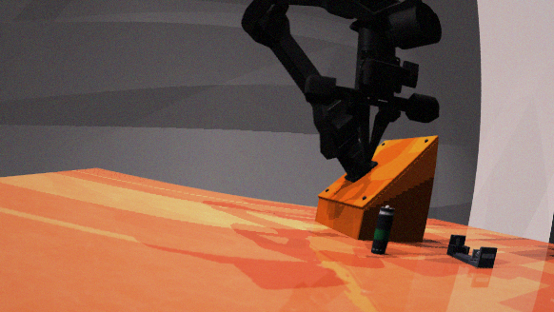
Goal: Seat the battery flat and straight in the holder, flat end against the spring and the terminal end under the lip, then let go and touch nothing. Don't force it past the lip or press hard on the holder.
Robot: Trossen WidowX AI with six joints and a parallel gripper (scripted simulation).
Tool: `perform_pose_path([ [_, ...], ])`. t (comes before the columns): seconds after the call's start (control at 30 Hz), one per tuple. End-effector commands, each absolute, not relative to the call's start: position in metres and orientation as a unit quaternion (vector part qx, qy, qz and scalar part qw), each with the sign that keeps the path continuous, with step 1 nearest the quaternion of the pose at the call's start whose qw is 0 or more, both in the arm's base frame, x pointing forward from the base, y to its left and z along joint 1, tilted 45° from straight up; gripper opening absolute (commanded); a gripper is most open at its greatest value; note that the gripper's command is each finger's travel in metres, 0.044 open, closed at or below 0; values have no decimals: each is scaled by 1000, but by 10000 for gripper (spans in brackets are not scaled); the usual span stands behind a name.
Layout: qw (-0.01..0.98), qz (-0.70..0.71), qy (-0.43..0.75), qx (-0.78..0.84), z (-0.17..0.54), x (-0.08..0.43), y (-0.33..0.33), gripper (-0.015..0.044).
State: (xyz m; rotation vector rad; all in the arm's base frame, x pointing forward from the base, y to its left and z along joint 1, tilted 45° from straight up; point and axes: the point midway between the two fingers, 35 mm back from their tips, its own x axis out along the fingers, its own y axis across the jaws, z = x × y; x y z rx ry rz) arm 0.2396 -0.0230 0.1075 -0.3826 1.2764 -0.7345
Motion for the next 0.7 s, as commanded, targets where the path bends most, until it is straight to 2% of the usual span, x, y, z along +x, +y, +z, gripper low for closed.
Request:
perform_pose_path([
  [0.0,723,-336,577,-176,101,243,-30,0],
  [0.3,723,-338,575,-178,54,249,-78,0],
  [0.67,723,-337,576,-178,46,253,-70,0],
])
